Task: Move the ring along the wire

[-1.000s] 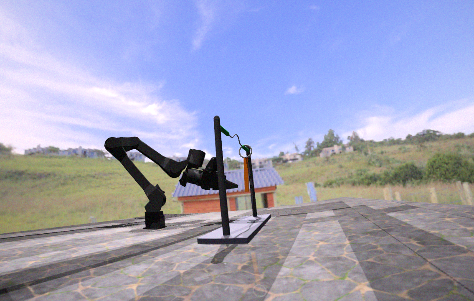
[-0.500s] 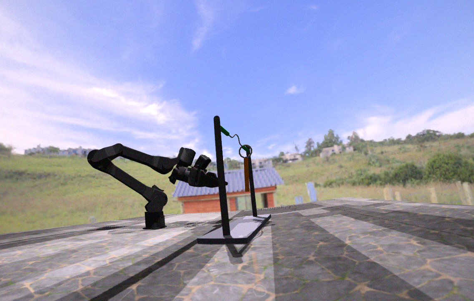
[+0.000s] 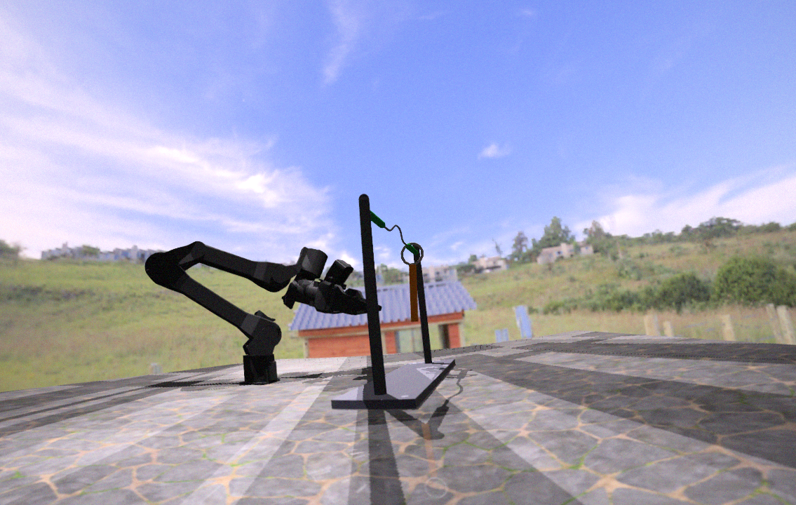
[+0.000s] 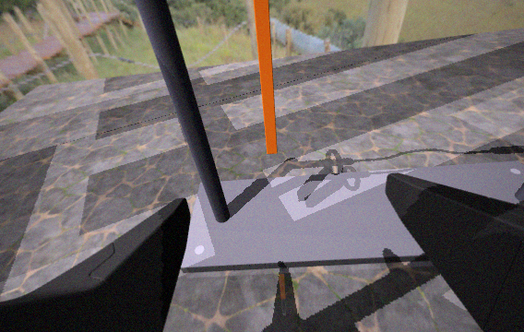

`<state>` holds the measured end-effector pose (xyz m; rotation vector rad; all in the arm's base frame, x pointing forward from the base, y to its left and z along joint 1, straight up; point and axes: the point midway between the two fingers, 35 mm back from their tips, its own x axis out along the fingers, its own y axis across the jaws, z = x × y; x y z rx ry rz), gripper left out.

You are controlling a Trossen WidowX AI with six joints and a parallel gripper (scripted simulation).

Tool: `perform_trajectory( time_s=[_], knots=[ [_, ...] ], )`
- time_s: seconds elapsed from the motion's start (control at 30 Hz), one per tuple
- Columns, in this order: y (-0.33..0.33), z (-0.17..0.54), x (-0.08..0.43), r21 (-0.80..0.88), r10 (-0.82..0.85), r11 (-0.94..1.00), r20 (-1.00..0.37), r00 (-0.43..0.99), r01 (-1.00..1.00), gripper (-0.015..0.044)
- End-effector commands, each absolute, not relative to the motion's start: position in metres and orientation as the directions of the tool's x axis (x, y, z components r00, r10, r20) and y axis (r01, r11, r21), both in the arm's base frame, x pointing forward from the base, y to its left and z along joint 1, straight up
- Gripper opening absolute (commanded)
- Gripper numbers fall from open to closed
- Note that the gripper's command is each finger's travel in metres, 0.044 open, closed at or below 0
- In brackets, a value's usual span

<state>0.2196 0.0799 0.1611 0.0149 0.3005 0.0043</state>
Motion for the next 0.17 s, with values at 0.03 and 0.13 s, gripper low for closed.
perform_trajectory(
  time_s=[0.03,0.13],
  knots=[
    [0.0792,0.1613,0.2195,0.019,0.002,1.0,-0.295,0.955,0.004,0.044],
    [0.0792,0.1613,0.2195,0.019,0.002,1.0,-0.295,0.955,0.004,0.044]
  ],
)
